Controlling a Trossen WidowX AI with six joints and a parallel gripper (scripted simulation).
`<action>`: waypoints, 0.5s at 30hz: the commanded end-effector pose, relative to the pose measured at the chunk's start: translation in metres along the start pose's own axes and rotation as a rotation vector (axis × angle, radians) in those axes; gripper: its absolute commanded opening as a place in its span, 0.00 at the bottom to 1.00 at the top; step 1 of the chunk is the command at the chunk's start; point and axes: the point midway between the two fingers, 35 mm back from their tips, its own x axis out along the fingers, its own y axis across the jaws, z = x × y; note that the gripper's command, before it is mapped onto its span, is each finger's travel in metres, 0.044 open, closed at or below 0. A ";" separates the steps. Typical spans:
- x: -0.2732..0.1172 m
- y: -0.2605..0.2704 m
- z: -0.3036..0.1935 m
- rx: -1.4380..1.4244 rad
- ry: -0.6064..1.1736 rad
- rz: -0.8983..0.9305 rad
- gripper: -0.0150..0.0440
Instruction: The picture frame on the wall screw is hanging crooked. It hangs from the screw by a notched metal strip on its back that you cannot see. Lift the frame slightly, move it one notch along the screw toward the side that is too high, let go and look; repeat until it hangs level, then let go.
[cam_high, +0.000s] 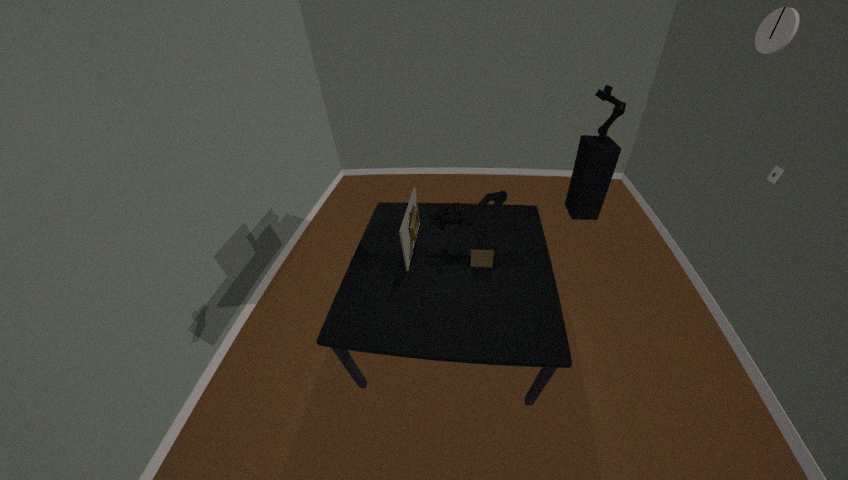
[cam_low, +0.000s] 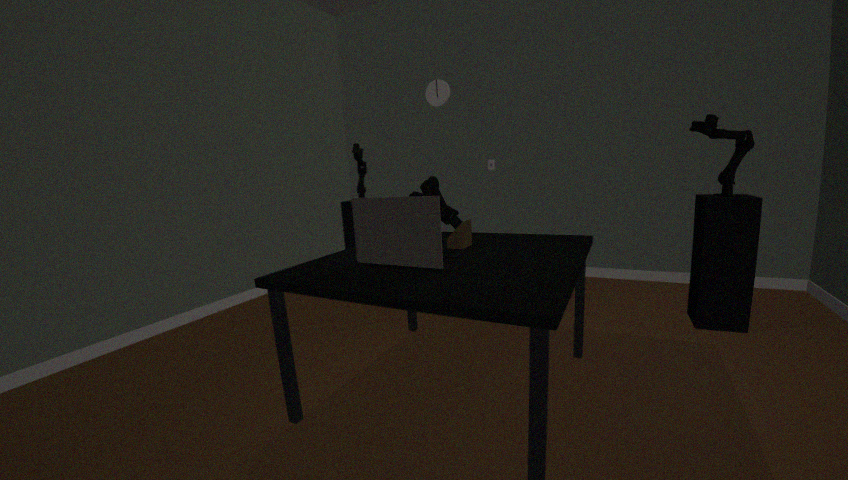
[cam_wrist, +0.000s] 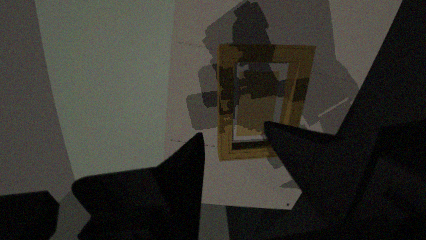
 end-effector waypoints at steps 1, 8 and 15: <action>-0.014 -0.003 -0.008 -0.070 0.013 -0.002 0.69; -0.024 0.018 -0.001 -0.036 0.007 -0.002 0.69; -0.056 0.037 -0.002 -0.048 0.013 -0.004 0.69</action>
